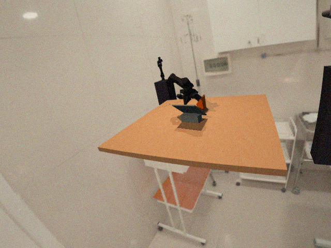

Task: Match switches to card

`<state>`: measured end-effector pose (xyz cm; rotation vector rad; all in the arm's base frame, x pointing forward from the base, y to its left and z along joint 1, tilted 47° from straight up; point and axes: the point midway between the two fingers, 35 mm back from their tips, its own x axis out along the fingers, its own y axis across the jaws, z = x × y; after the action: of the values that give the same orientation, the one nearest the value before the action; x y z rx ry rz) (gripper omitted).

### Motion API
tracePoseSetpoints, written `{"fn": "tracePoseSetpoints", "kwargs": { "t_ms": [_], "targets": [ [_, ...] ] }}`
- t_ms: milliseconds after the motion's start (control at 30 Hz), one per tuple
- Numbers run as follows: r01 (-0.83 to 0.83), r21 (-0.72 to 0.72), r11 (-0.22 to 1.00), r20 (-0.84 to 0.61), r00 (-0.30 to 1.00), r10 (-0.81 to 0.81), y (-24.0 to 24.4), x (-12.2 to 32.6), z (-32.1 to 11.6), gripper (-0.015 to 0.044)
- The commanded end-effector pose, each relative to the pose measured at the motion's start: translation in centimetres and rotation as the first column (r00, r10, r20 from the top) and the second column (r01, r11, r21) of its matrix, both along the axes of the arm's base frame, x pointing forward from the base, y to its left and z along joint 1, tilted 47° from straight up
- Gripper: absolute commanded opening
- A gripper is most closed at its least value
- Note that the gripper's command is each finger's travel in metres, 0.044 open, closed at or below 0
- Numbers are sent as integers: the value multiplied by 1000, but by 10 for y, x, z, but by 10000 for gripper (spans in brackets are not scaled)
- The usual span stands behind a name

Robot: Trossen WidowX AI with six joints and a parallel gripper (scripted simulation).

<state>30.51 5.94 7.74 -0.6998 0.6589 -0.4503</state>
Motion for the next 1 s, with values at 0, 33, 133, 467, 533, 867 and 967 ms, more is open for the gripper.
{"fn": "tracePoseSetpoints", "kwargs": {
  "t_ms": [0, 33, 133, 467, 533, 867, 967],
  "targets": [
    [-3, 0, 1000, -4, 1000, 3, 0, 0, -1, 0],
    [-3, 0, 1000, -4, 1000, 3, 0, 0, -1, 0],
    [-3, 0, 1000, -4, 1000, 3, 0, 0, -1, 0],
    [-3, 0, 1000, -4, 1000, 3, 0, 1, -1, 0],
    [-3, 0, 1000, -4, 1000, 3, -1, 1, -1, 0],
    [-3, 0, 1000, -4, 1000, 3, -1, 2, -2, 0],
    [-3, 0, 1000, -4, 1000, 3, -2, 2, -2, 0]
  ]
}}
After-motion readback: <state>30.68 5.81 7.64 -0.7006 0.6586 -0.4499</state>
